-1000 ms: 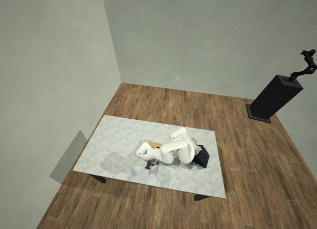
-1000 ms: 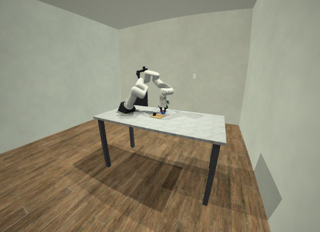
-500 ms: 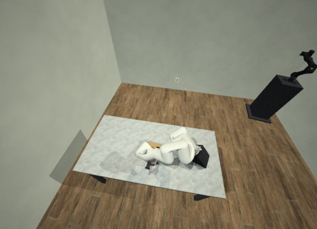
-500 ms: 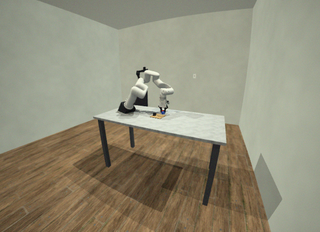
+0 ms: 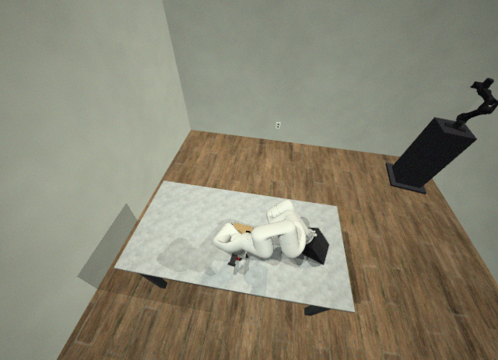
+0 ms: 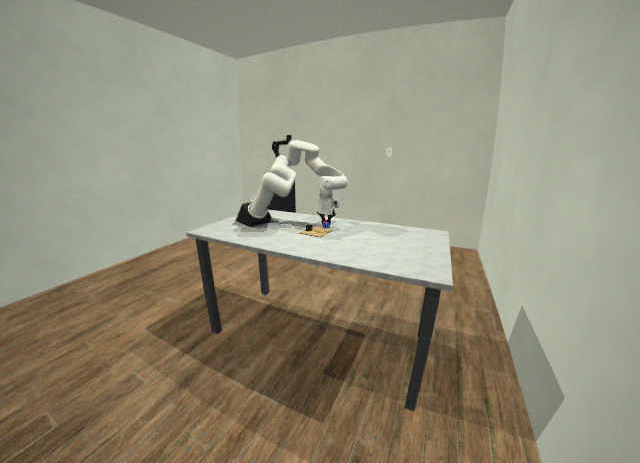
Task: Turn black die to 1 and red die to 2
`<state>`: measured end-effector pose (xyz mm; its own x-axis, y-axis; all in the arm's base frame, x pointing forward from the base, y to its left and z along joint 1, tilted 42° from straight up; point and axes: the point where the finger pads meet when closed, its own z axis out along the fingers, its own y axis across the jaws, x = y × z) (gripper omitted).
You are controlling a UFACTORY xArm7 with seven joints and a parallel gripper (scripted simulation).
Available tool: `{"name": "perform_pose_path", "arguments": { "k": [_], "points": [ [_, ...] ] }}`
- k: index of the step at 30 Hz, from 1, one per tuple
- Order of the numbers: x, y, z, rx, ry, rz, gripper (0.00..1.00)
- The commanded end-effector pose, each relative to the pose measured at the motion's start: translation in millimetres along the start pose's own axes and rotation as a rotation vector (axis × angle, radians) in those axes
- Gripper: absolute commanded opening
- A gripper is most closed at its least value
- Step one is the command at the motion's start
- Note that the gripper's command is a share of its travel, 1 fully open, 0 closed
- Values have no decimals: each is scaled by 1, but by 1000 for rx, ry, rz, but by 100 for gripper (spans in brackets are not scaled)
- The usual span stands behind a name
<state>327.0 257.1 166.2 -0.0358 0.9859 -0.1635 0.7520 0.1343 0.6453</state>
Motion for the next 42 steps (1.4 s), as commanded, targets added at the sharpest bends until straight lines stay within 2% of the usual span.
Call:
{"name": "perform_pose_path", "arguments": {
  "k": [1,20,27,37,42],
  "points": [
    [1,1,-1,-2,2,0,27],
    [1,1,-1,-2,2,0,27],
    [1,1,-11,-2,2,0,27],
    [0,1,-80,-2,2,0,27],
    [0,0,-99,-2,2,0,27]
  ]
}}
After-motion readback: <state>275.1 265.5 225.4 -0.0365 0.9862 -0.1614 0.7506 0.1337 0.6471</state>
